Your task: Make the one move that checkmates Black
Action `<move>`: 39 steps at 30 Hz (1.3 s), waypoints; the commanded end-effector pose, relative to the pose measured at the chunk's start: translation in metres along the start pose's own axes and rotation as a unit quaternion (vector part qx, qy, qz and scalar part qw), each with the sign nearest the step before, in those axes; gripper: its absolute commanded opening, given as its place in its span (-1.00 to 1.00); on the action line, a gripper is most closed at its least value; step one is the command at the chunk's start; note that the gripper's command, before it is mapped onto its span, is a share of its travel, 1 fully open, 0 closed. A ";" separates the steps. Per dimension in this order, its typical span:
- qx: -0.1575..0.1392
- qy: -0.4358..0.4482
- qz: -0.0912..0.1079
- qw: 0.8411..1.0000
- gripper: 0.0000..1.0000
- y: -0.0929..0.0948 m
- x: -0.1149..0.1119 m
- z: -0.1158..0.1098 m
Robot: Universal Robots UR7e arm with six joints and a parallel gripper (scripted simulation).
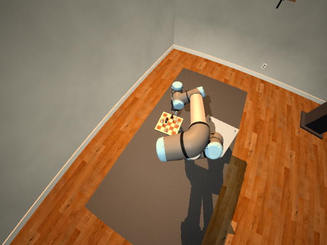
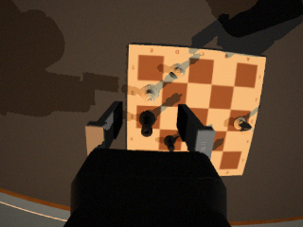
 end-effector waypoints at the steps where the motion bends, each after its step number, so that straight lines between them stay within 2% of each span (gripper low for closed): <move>1: -0.001 0.000 0.000 1.000 1.00 -0.001 0.000 0.000; 9: -0.001 0.000 0.000 1.000 1.00 -0.011 0.000 0.000; 21: -0.001 0.000 0.000 1.000 1.00 -0.054 0.000 0.000; 29: -0.001 0.000 0.000 1.000 1.00 -0.064 0.000 0.000; 39: -0.001 0.000 0.000 1.000 1.00 -0.065 0.000 0.000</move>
Point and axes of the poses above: the point where the finger pads meet when closed, its own y axis out along the fingers, its own x axis across the jaws, z = x × y, the point moved 1 cm from there along -y, back along the fingers, and after that the axes turned 13 degrees about y, right-handed, at the moved point
